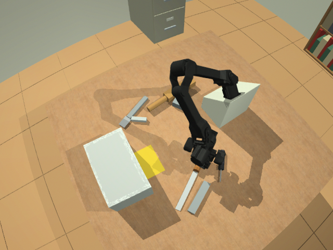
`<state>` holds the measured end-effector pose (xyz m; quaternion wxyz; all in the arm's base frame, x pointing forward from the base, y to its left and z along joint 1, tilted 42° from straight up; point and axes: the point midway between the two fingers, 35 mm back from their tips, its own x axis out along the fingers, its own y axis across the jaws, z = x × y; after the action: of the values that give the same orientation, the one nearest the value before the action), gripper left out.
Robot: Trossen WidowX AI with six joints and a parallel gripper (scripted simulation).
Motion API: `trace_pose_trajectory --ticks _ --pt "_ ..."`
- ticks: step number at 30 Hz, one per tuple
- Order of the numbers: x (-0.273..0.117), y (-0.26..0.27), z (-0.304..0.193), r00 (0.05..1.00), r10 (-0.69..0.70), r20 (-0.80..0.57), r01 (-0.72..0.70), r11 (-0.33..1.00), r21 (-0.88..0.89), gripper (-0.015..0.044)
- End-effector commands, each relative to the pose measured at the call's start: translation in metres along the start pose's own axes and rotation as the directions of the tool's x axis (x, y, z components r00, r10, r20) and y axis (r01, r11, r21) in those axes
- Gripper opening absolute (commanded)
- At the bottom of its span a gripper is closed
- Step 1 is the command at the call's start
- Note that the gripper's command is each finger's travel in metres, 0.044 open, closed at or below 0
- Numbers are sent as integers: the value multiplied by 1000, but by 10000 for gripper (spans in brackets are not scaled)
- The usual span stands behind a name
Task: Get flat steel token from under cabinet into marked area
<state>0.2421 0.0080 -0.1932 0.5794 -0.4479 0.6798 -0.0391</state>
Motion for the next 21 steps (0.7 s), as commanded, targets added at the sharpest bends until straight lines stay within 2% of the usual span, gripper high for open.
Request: trace_pose_trajectory --ticks 1,21 --pt "-1 -7 -1 1000 -5 3 5 1000 -3 0" --pt "-1 -31 -9 1000 -7 2 7 1000 -11 0"
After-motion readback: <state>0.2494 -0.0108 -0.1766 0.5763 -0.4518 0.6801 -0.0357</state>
